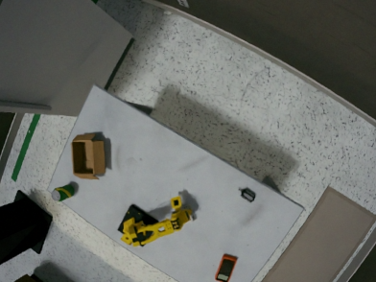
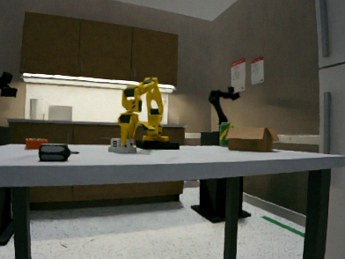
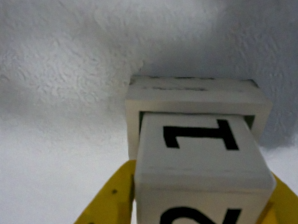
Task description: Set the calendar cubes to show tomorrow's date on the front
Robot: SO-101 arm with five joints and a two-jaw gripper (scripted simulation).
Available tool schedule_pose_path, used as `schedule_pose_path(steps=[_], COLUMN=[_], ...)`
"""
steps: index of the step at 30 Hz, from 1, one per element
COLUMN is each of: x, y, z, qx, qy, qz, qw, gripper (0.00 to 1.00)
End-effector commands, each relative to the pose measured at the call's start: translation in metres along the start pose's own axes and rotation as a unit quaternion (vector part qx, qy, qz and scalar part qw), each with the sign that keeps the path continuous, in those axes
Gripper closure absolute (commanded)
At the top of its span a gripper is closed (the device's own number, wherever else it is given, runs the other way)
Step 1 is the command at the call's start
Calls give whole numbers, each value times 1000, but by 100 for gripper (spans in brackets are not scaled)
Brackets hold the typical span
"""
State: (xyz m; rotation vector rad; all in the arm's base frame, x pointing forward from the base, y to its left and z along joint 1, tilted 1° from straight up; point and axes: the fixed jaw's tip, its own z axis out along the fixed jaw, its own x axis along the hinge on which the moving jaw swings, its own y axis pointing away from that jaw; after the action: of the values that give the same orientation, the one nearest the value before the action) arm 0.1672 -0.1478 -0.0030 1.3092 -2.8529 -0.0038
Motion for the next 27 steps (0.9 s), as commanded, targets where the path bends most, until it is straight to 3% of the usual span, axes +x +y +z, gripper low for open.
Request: schedule_pose_path(steps=[1, 27], x=[-2, -2], y=[2, 2], z=[3, 0], qx=[-10, -10], qy=[-1, -1], qz=[1, 1], qw=[1000, 1000], gripper=[99, 100])
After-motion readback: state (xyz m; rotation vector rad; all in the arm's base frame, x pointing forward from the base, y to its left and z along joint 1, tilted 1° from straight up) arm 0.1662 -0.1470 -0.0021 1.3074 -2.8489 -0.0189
